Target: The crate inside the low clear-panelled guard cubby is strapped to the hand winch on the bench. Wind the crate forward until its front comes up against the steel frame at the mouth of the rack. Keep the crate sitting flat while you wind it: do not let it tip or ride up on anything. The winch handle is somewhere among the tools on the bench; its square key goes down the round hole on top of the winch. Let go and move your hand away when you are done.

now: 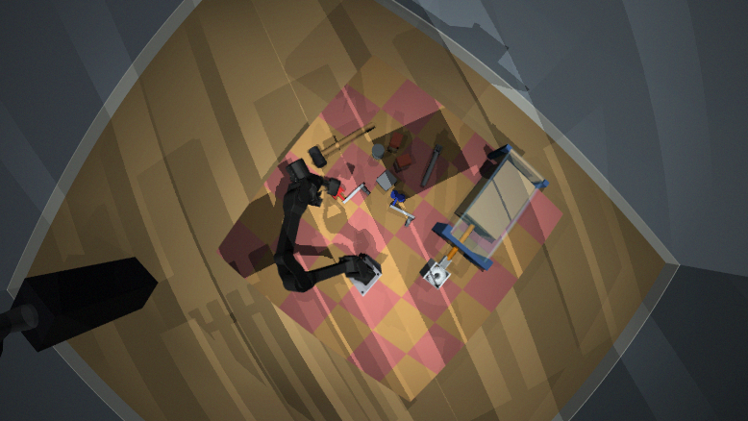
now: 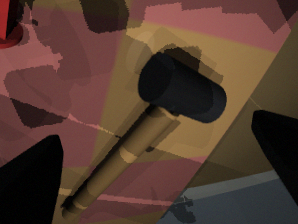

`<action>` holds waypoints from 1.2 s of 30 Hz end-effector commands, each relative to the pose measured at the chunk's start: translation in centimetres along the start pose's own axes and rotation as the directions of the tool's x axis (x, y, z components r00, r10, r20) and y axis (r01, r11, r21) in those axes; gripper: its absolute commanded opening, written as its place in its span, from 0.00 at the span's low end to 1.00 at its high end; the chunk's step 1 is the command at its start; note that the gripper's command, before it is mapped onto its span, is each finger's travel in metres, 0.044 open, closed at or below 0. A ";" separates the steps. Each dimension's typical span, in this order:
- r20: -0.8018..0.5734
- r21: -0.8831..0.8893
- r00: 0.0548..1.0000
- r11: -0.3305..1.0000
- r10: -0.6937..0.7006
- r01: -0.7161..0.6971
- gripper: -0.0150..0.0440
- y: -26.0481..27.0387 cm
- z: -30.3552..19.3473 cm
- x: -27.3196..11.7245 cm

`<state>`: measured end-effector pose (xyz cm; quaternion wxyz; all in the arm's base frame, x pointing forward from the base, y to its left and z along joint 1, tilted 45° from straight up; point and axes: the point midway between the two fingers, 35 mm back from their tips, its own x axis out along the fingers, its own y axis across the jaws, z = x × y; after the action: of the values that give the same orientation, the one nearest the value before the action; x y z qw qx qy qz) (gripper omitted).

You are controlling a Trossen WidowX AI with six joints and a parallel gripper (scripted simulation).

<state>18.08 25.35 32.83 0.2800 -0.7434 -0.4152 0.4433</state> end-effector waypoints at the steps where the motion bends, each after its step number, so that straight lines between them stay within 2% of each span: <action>1: 0.113 0.115 0.988 0.986 0.107 -0.120 1.00 5.2 0.6 2.0; 8: 0.344 0.374 0.919 0.870 0.193 -0.322 1.00 14.4 3.0 3.3; 13: 0.349 0.380 0.917 0.865 0.193 -0.326 1.00 14.7 3.1 3.7; 22: 0.348 0.381 0.918 0.866 0.190 -0.324 1.00 15.8 3.8 7.6; 36: 0.348 0.382 0.918 0.866 0.189 -0.323 1.00 16.0 4.4 9.0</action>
<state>22.46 25.16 14.81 0.3086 -0.6362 -0.2441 0.6636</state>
